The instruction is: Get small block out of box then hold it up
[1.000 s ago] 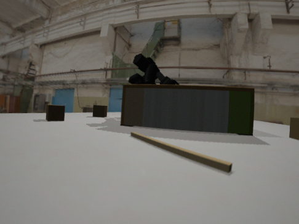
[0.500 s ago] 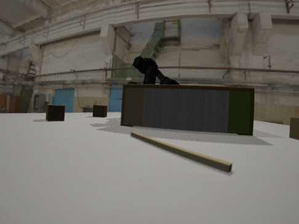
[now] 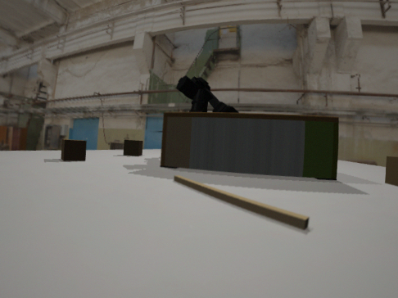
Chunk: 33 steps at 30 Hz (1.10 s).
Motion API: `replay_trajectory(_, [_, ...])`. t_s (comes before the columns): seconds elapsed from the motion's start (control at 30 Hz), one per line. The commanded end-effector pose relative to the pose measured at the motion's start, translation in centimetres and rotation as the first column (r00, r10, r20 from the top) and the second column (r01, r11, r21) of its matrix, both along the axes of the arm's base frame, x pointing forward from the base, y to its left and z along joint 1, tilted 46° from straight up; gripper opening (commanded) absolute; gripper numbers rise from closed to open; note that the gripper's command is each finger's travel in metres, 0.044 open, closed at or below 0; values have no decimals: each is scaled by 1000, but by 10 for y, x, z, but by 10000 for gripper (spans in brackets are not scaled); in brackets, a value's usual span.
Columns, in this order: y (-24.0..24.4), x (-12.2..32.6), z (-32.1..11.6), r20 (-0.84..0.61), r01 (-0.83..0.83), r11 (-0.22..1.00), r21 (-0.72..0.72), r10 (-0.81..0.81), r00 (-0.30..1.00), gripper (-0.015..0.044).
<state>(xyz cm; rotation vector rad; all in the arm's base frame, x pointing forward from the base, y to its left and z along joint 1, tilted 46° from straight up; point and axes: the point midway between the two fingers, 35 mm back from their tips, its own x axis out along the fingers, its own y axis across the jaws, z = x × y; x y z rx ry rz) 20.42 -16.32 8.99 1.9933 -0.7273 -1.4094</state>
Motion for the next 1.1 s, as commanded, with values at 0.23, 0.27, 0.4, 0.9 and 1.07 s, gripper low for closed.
replay_trajectory(0.23, [-11, 1, -13, 1, 1, 1000, 10, -1, 1000, 285])
replay_trajectory(0.27, [-12, 1, -15, 1, 1, 1000, 10, -1, 1000, 285])
replay_trajectory(0.4, [-17, 1, -19, 0, 1, 1000, 11, -1, 1000, 285])
replay_trajectory(0.9, [-34, -2, -36, 1, 0, 1000, 7, 0, 1000, 285])
replay_trajectory(1.07, [-39, -4, -41, 1, 0, 1000, 5, 0, 1000, 285])
